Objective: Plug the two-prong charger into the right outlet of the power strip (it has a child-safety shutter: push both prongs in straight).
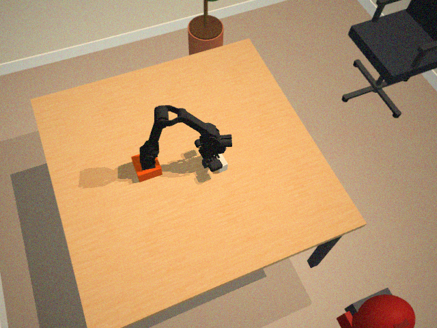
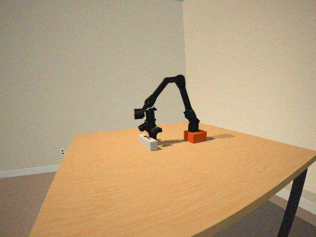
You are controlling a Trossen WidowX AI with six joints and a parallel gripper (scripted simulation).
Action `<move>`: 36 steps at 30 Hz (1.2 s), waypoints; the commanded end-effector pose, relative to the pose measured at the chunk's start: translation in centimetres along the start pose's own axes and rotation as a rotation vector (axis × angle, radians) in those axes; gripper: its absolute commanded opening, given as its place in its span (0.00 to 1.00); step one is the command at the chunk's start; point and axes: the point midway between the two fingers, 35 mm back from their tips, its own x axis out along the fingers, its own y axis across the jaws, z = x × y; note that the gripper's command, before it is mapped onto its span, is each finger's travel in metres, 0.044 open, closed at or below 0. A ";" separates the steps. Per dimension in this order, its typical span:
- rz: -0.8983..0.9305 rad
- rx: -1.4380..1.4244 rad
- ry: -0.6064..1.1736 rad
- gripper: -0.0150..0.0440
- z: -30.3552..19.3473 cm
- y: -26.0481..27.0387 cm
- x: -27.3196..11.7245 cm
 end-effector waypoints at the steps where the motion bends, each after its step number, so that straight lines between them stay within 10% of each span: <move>1: 0.006 0.006 0.004 0.25 0.2 0.1 0.1; 36: 0.006 0.006 0.003 0.25 1.5 0.0 0.0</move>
